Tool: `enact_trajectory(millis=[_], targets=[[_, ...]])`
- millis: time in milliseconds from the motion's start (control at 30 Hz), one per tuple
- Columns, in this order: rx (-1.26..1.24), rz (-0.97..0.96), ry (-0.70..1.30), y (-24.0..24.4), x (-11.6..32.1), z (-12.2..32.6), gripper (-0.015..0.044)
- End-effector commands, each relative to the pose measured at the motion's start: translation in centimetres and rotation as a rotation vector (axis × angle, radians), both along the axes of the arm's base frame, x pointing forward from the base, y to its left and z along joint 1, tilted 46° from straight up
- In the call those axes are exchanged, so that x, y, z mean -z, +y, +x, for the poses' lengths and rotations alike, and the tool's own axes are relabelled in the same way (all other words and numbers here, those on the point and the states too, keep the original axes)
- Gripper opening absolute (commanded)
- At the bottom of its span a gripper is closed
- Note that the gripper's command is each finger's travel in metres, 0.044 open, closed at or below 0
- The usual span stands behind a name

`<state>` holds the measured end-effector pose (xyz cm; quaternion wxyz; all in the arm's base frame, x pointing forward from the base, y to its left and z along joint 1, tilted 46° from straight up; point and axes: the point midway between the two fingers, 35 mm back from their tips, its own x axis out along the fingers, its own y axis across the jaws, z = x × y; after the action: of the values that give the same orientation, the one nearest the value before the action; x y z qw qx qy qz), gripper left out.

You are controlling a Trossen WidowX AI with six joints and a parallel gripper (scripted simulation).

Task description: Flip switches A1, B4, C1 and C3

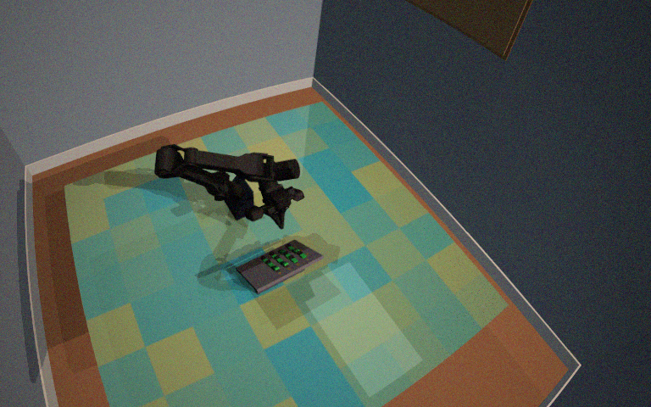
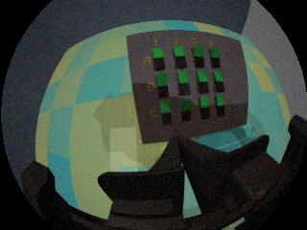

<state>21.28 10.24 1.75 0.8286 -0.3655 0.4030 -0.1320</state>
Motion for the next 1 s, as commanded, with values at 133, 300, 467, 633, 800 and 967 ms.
enact_trajectory(millis=[133, 300, 467, 633, 800, 967], targets=[[-0.006, 0.014, -0.035, -1.4, 2.0, 1.8, 0.0000], [-0.009, 0.012, -0.040, -1.7, 2.2, 2.1, 0.0000], [-0.009, 0.011, -0.041, -2.3, 2.7, 2.8, 0.0000], [-0.009, 0.012, -0.040, -2.5, 3.0, 3.0, 0.0000], [-0.009, 0.012, -0.040, -2.8, 3.4, 3.5, 0.0000], [-0.009, 0.011, -0.041, -3.0, 3.6, 3.7, 0.0000]])
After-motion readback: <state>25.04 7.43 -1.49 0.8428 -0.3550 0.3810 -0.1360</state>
